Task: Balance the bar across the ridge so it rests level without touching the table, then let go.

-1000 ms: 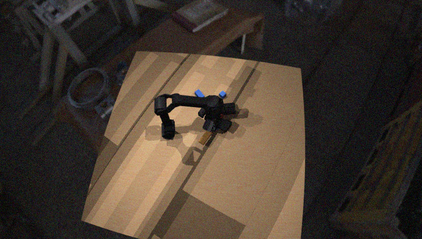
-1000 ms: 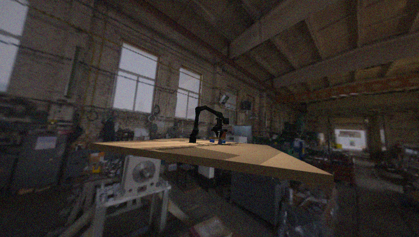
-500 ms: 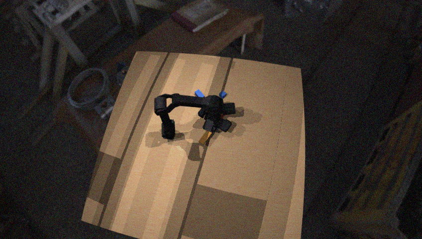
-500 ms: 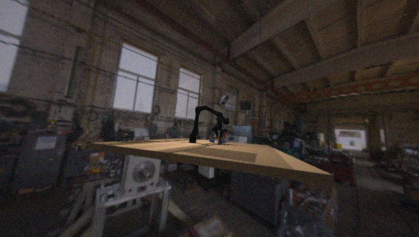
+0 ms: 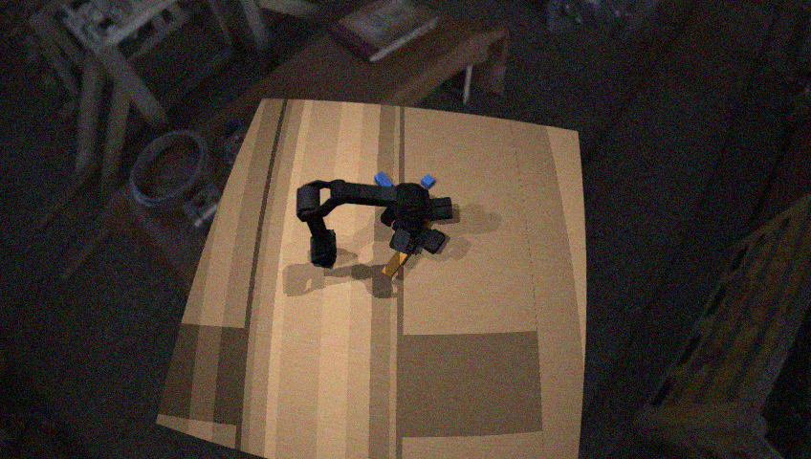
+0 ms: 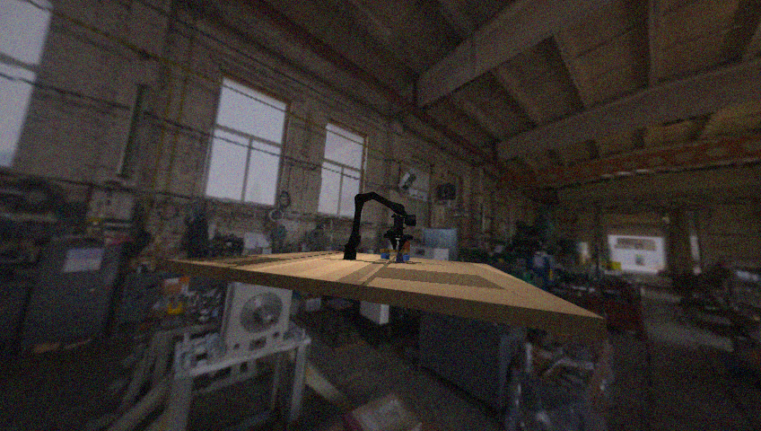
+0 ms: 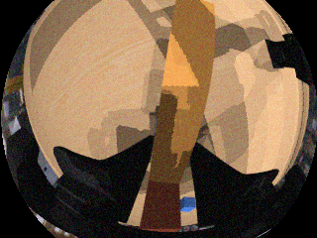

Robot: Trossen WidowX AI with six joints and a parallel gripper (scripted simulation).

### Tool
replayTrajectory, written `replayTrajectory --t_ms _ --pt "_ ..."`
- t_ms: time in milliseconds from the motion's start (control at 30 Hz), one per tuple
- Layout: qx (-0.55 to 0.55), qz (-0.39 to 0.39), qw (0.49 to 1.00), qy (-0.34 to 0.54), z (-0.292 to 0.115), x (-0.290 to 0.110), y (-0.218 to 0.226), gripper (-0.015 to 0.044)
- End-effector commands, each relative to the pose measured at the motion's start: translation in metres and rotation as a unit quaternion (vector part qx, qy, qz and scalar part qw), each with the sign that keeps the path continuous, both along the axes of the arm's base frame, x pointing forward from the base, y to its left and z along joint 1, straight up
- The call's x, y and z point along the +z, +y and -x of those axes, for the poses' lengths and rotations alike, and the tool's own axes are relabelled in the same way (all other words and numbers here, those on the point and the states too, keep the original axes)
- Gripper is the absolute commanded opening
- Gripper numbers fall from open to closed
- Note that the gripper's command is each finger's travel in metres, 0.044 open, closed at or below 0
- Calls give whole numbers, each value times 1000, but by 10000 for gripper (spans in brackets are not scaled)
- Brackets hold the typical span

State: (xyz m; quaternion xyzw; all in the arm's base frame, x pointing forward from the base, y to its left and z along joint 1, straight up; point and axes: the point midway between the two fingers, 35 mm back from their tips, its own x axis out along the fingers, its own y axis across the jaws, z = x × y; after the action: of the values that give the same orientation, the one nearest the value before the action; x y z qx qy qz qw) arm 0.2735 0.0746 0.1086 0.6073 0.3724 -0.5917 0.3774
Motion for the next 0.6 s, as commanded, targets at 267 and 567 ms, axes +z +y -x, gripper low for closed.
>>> replayTrajectory --t_ms 267,567 --pt "0 0 1000 0 0 0 0 173" --pt "0 0 1000 0 0 0 0 185"
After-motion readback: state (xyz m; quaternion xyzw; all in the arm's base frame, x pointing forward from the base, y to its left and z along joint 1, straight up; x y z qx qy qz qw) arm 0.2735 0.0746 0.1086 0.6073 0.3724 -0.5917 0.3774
